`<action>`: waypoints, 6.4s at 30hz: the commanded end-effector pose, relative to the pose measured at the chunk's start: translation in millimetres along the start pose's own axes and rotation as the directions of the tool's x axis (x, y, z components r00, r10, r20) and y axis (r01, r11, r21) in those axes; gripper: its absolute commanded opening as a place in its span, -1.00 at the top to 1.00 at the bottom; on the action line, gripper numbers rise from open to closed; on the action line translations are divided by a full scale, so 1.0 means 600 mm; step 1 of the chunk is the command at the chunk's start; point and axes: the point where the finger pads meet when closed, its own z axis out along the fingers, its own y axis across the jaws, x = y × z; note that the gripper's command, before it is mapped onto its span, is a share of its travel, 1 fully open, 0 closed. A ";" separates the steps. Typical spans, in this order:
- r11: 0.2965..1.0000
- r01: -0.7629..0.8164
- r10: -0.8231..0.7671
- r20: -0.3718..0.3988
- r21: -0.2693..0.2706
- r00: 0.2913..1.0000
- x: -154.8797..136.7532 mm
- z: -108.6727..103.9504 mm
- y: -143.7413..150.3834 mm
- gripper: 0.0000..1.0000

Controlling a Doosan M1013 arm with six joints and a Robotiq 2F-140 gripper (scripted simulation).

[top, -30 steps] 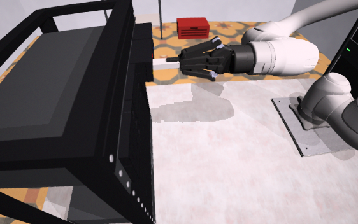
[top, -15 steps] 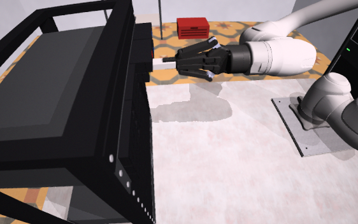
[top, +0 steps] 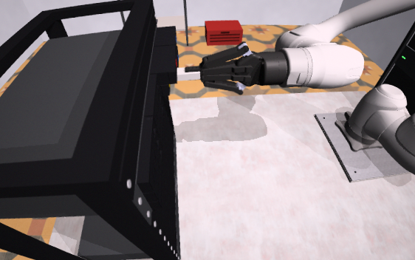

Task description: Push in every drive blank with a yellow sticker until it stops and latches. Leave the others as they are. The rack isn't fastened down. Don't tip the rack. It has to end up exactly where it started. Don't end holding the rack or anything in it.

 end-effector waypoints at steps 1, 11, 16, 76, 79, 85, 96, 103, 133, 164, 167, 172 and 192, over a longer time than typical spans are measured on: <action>1.000 -0.001 0.001 0.000 0.002 1.000 0.002 0.010 -0.004 1.00; 1.000 -0.001 0.001 0.000 0.002 1.000 0.002 0.010 -0.004 1.00; 1.000 -0.001 0.001 0.000 0.002 1.000 0.002 0.014 -0.004 1.00; 1.000 -0.001 0.001 0.000 0.002 1.000 0.002 0.030 -0.004 1.00; 1.000 -0.001 0.001 0.000 0.002 1.000 0.002 0.030 -0.004 1.00; 1.000 -0.001 0.001 0.000 0.002 1.000 0.001 0.033 -0.004 1.00; 1.000 -0.001 0.001 0.000 0.002 1.000 0.001 0.033 -0.004 1.00; 1.000 -0.001 0.001 0.000 0.002 1.000 0.001 0.033 -0.004 1.00; 1.000 -0.001 0.001 0.000 0.002 1.000 0.001 -0.022 -0.004 1.00; 1.000 -0.001 0.001 0.000 0.002 1.000 0.001 -0.104 -0.004 1.00; 1.000 -0.001 0.001 0.000 0.002 1.000 0.001 -0.104 -0.004 1.00; 1.000 -0.001 0.001 0.000 0.002 1.000 0.001 -0.104 -0.004 1.00; 1.000 -0.001 0.001 0.000 0.002 1.000 0.001 -0.104 -0.004 1.00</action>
